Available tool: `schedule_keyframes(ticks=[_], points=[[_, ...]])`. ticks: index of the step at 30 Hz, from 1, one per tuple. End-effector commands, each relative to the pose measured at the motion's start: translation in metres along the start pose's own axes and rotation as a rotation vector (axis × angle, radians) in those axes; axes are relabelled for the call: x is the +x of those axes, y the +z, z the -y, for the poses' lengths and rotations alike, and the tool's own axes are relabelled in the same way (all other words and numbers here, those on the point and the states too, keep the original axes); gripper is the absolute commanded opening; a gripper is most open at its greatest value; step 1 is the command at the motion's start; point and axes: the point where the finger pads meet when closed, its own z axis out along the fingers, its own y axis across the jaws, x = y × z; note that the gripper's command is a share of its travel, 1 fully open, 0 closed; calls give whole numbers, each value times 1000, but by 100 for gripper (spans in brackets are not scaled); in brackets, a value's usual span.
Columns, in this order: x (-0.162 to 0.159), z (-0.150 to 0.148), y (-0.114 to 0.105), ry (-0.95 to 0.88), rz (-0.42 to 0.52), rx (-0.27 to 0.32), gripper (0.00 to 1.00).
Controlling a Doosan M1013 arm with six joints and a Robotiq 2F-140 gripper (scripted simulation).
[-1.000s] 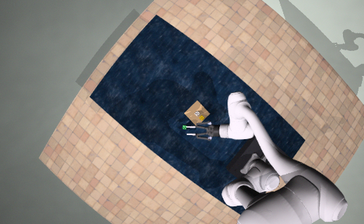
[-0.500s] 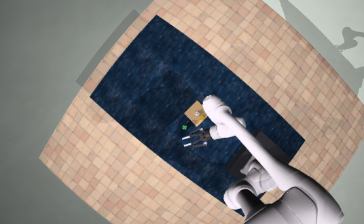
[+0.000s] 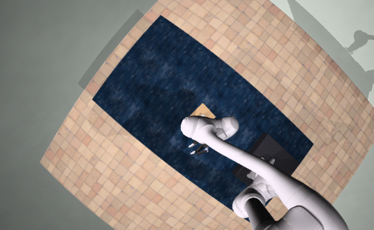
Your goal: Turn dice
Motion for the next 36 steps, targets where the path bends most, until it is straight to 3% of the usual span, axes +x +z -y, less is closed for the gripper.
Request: schedule_keyframes(ticks=[1, 9, 14, 17, 20, 25, 31, 32, 36], points=[[4, 0, 0, 38, -148, -9, 28], [4, 18, -13, 80, -321, 78, 28], [-5, 39, -29, 109, -431, 190, 28], [-6, 42, -31, 112, -441, 204, 28], [-22, 62, -49, 133, -504, 323, 28], [-43, 82, -67, 148, -538, 444, 28], [-52, 88, -74, 153, -544, 486, 28], [-52, 88, -74, 153, -544, 486, 100], [-52, 88, -74, 153, -544, 486, 100]])
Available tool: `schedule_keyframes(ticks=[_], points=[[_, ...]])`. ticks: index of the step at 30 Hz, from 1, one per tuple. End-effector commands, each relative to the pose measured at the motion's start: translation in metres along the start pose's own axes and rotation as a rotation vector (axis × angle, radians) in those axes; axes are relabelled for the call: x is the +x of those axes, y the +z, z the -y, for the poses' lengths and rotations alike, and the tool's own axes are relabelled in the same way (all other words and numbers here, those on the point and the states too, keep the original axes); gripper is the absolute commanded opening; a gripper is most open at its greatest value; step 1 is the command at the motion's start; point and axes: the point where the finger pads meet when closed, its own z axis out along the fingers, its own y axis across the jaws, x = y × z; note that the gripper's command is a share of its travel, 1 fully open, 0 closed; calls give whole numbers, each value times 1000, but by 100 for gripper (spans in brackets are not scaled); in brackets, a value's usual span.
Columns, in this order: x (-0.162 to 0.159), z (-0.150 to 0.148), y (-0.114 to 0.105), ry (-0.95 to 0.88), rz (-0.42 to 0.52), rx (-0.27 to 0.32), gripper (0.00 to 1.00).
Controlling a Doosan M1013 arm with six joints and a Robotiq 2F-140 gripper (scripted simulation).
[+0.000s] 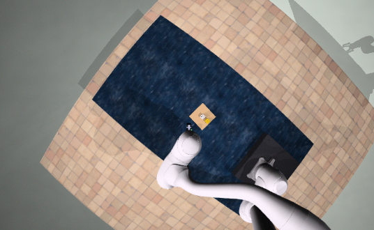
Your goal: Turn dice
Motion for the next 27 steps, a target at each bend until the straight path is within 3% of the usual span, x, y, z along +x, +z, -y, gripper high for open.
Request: schedule_keyframes(ticks=[1, 7, 13, 17, 18, 27], points=[[0, 0, 0, 1, -4, 3, 100], [0, 0, 0, 4, -4, 3, 100], [8, 2, 27, 228, -2, 0, 100], [8, 2, 29, 247, -2, -1, 100], [8, 2, 29, 247, -2, -1, 28], [8, 2, 29, 247, -2, -1, 28]])
